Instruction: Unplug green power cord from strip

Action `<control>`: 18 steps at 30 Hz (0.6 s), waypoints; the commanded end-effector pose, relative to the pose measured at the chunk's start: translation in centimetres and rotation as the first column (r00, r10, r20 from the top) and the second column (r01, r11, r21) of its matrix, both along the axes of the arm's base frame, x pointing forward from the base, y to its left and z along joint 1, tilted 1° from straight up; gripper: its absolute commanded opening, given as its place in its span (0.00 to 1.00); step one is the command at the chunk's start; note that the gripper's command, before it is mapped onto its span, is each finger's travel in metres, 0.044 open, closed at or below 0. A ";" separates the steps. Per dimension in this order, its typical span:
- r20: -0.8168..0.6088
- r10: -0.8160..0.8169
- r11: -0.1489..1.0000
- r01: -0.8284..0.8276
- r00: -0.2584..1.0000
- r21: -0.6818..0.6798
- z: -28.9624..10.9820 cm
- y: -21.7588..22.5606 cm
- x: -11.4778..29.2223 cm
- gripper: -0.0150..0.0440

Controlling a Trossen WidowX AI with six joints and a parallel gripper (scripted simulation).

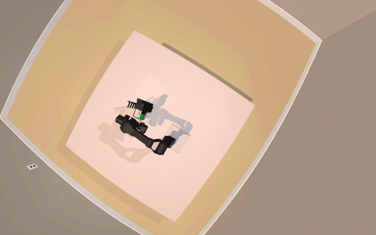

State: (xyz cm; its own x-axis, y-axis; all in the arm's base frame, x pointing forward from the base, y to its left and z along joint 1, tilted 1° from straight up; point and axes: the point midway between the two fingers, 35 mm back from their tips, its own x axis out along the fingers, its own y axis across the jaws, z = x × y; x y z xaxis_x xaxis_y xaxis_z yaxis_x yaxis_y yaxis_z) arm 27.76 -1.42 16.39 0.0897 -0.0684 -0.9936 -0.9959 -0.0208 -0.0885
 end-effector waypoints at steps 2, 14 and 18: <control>-0.042 0.087 0.995 -0.085 0.995 0.053 -0.2 -0.2 0.1 0.53; -0.042 0.087 0.995 -0.085 0.995 0.052 -0.2 -0.9 0.2 0.53; -0.042 0.087 0.995 -0.085 0.995 0.052 -0.2 -1.5 0.3 0.53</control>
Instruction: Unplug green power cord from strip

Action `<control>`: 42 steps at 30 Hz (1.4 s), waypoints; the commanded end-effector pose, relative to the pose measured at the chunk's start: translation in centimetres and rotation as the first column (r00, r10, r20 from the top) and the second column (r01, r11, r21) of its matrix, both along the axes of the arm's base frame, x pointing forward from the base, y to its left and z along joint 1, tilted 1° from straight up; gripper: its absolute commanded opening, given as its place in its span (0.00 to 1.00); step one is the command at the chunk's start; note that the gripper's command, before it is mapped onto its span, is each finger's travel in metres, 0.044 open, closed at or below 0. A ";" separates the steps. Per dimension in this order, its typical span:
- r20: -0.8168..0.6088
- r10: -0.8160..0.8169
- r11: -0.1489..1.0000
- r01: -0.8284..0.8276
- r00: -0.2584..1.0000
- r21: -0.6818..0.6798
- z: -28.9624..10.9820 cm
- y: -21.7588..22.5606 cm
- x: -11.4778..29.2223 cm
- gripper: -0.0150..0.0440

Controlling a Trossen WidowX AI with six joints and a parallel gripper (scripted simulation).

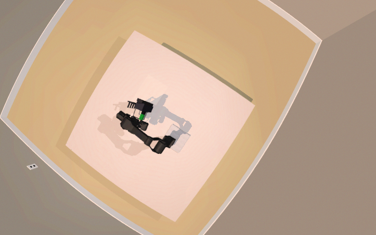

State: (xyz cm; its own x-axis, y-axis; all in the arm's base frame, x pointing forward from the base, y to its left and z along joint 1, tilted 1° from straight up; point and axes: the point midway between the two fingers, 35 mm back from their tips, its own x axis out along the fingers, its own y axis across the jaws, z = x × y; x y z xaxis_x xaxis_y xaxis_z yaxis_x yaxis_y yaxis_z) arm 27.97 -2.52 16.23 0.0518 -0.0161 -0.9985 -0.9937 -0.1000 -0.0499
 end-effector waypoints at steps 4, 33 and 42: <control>-0.003 0.003 1.000 -0.003 1.000 0.003 0.0 -1.1 0.1 0.53; 0.001 -0.001 1.000 0.001 1.000 -0.003 -0.9 -3.1 0.4 0.48; 0.001 -0.001 1.000 0.001 1.000 -0.003 -0.9 -3.1 0.4 0.28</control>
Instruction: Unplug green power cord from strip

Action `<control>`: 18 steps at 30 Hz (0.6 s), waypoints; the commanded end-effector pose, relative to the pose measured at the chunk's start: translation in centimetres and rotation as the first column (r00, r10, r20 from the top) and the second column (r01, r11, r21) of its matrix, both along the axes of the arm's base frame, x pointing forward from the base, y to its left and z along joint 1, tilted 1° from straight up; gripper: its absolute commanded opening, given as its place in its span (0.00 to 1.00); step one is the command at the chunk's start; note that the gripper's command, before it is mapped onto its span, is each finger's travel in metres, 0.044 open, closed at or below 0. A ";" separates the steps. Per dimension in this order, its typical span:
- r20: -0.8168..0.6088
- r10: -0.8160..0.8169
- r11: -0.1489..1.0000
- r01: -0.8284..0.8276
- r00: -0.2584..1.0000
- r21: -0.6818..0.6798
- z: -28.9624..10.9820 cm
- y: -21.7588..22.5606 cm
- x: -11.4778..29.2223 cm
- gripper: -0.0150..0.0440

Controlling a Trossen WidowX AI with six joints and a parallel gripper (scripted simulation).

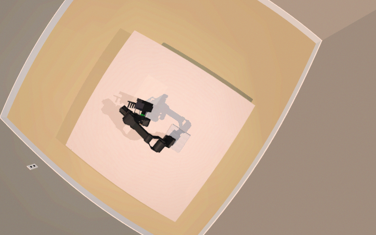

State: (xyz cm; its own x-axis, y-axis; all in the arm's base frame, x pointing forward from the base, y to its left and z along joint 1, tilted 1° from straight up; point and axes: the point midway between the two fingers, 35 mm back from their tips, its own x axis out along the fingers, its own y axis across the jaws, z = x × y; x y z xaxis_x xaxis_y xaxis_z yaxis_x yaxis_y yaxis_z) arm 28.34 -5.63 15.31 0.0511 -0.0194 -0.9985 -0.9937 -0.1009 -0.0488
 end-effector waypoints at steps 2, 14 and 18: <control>0.001 -0.001 1.000 0.001 1.000 0.000 0.0 0.0 0.0 0.26; 0.001 -0.001 1.000 0.001 1.000 0.003 0.0 1.6 0.0 0.25; 0.001 0.000 1.000 0.000 1.000 0.004 0.0 2.2 0.0 0.25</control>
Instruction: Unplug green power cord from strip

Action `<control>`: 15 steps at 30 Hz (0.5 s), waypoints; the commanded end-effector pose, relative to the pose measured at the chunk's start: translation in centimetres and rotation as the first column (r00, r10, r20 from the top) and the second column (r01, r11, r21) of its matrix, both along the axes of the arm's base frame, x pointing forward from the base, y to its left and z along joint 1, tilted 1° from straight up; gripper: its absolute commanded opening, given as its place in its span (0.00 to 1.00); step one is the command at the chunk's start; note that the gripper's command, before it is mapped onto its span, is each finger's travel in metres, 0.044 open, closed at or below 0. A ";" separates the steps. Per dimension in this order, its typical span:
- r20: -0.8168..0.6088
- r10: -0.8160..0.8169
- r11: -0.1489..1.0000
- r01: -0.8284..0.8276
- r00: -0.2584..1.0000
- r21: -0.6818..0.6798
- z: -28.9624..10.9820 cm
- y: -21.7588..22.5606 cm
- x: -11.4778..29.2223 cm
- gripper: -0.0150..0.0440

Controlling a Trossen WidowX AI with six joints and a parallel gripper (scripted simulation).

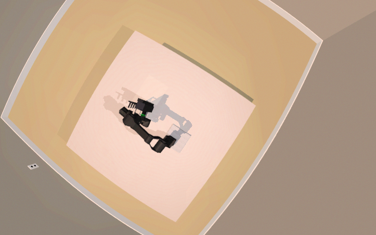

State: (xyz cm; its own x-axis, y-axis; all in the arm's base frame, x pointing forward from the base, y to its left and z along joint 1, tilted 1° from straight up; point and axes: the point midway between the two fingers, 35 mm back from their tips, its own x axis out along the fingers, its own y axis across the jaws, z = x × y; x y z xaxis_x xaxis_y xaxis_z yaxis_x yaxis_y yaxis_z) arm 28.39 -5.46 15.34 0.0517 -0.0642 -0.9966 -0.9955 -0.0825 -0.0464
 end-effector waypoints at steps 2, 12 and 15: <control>-0.001 0.020 0.999 -0.020 1.000 0.048 -0.1 2.4 0.0 0.25; -0.001 0.021 0.999 -0.021 1.000 0.050 -0.1 4.1 -0.2 0.25; -0.002 0.021 0.998 -0.021 1.000 0.051 -0.1 4.5 -0.3 0.25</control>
State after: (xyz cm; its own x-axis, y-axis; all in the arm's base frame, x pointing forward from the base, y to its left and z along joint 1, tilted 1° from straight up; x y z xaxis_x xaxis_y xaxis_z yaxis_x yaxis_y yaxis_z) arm 28.19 -2.18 15.31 0.0499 -0.0206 -0.9985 -0.9952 -0.0853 -0.0480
